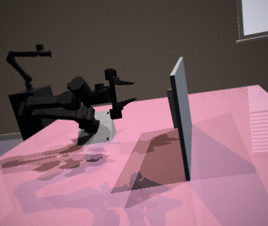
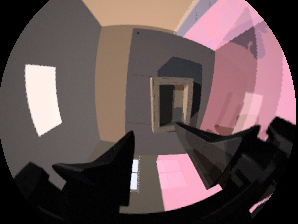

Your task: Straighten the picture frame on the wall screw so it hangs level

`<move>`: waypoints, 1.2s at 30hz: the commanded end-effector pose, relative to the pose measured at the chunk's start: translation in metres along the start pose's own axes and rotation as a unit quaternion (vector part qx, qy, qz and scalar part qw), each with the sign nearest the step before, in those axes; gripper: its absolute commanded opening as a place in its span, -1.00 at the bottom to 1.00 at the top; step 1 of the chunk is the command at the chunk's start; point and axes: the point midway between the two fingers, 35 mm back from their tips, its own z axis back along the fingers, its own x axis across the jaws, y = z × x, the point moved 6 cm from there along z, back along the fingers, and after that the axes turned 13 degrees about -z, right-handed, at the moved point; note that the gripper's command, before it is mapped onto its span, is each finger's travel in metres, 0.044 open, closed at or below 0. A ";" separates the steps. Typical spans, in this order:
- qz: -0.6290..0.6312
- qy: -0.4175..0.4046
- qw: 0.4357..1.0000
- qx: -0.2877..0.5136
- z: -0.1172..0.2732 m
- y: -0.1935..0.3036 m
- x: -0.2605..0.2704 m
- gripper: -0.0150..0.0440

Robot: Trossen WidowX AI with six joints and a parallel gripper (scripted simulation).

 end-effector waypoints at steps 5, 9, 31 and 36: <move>-0.054 0.004 0.999 0.006 -0.017 -0.005 -0.020 0.39; -0.054 0.004 0.999 0.006 -0.017 -0.003 -0.020 0.39; -0.054 0.003 0.999 0.005 -0.093 -0.003 -0.020 0.39; -0.054 0.003 0.999 0.004 -0.097 -0.002 -0.021 0.39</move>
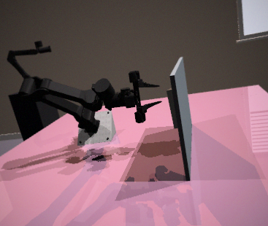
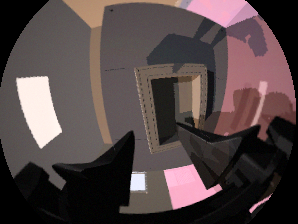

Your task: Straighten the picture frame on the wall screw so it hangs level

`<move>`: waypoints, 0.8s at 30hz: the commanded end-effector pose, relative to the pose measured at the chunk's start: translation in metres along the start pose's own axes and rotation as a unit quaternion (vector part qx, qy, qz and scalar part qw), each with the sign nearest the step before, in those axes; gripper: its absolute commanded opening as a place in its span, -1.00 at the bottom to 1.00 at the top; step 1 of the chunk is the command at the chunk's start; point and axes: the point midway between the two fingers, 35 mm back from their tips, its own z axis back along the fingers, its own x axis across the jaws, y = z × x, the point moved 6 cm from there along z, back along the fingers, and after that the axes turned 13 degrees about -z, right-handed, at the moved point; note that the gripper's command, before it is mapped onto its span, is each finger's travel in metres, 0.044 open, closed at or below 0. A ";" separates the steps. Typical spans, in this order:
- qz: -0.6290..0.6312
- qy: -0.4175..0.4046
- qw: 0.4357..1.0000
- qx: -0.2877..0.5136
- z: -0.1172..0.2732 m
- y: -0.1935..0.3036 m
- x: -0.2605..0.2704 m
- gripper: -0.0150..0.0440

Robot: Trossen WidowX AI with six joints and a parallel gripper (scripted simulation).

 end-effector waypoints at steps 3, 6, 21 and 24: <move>-0.001 -0.004 1.000 -0.006 -0.008 -0.001 0.002 0.39; -0.001 -0.004 1.000 -0.006 -0.008 -0.001 0.002 0.39; -0.001 -0.004 1.000 -0.006 -0.015 -0.002 0.002 0.39; -0.001 -0.004 1.000 -0.006 -0.019 -0.002 0.002 0.39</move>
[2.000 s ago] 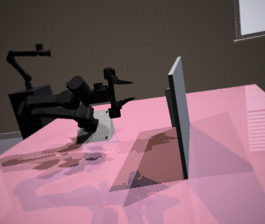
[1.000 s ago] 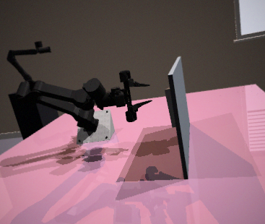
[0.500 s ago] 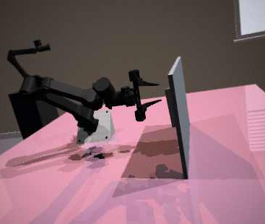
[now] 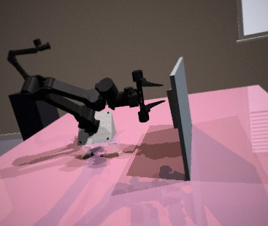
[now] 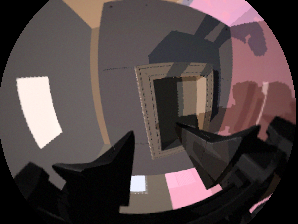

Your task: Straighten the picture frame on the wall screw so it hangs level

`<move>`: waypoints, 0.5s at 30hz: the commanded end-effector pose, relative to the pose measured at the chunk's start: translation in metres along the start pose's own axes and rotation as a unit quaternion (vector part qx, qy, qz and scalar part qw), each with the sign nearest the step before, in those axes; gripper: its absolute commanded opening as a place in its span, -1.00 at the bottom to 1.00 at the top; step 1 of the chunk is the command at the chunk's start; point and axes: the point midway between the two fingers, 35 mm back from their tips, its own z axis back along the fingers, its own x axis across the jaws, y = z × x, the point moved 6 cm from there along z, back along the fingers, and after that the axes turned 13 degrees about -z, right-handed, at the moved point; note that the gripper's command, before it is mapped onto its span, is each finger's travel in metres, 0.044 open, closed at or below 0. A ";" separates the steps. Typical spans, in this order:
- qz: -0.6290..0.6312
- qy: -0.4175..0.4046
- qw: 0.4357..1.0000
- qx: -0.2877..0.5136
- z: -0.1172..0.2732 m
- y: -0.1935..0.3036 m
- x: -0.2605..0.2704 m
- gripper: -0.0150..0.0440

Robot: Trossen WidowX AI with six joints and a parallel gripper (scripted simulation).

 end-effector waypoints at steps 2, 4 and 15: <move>-0.001 -0.001 1.000 -0.003 -0.009 -0.002 0.002 0.39; -0.001 -0.001 1.000 -0.003 -0.013 -0.002 0.002 0.39; -0.001 -0.001 1.000 -0.004 -0.030 -0.002 0.001 0.39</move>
